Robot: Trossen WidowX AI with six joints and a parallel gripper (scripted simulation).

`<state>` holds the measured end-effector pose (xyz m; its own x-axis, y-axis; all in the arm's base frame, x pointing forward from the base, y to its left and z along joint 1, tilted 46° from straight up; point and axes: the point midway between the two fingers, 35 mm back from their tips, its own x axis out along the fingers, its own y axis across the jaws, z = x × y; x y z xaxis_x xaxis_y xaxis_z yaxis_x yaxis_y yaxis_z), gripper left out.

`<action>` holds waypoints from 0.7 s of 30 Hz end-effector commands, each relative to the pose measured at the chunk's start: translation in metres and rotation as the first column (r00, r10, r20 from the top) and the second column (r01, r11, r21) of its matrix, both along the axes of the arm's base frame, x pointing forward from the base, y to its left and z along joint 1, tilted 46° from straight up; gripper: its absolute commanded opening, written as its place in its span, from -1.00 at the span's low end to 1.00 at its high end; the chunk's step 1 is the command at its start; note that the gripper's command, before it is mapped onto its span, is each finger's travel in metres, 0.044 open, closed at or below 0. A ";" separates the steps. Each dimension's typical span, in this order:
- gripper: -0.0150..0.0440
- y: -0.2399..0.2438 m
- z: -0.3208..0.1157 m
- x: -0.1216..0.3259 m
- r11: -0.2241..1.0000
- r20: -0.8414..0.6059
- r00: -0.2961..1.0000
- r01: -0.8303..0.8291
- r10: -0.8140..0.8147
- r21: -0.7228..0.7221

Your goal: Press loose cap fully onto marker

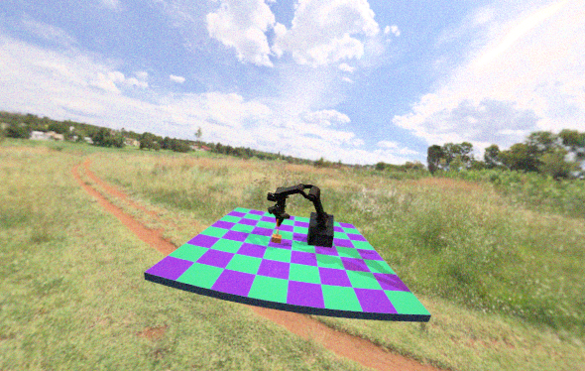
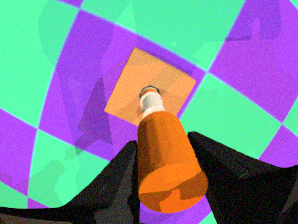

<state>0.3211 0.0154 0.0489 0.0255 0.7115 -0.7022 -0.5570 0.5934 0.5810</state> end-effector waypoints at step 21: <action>-0.49 0.026 -0.025 0.001 1.000 -0.004 1.000 0.003 -0.003 0.004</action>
